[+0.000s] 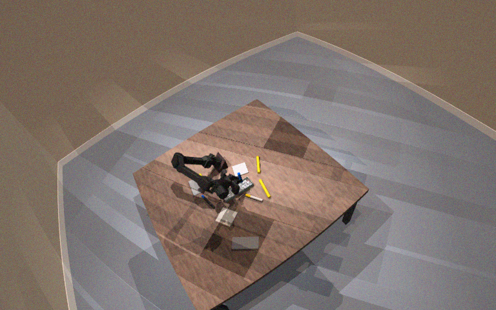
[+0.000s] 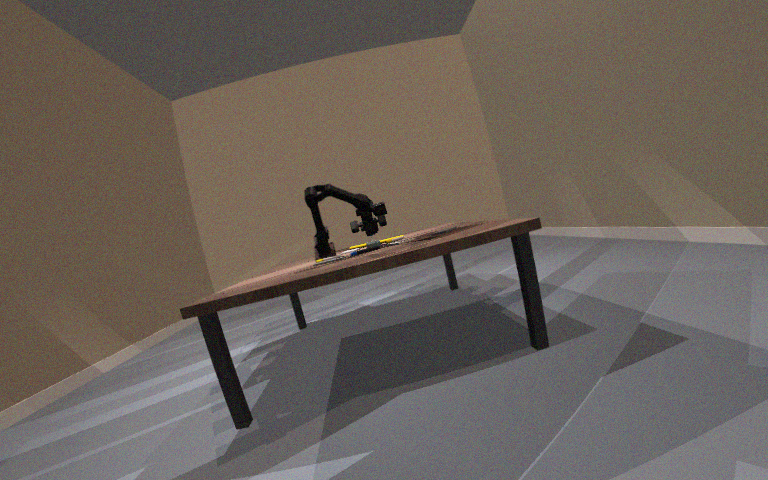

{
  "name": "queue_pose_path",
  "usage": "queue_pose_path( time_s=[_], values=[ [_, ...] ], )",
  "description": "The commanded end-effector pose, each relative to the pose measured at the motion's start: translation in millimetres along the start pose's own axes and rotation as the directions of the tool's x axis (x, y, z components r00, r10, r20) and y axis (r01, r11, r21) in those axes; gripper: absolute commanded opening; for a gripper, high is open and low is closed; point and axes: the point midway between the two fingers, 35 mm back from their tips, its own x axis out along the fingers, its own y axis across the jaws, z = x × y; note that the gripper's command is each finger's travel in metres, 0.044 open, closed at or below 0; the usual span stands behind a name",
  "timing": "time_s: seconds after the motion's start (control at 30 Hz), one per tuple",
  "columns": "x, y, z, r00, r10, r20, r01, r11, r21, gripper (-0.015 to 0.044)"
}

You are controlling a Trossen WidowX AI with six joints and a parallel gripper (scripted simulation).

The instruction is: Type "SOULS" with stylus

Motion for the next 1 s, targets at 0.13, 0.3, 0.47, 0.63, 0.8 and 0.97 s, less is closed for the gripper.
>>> queue_pose_path(
  time_s=[0.13, 0.3, 0.47, 0.63, 0.8, 0.97],
  values=[
    [2.1, 0.7, 3.5, 1.000, 0.003, -0.002, -0.003, 1.000, -0.006, 0.0081],
    [3.7, 0.7, 6.3, 1.000, 0.003, -0.002, -0.003, 1.000, -0.006, 0.0081],
    [5.7, 0.7, 9.7, 1.000, 0.003, -0.001, -0.003, 1.000, -0.006, 0.0081],
    [6.9, 0.7, 11.8, 1.000, 0.003, -0.001, -0.003, 1.000, -0.006, 0.0081],
    [8.4, 0.8, 14.4, 1.000, 0.003, -0.001, -0.003, 1.000, -0.006, 0.0081],
    [9.5, 0.8, 16.3, 1.000, 0.003, -0.001, -0.003, 1.000, -0.006, 0.0081]
  ],
)
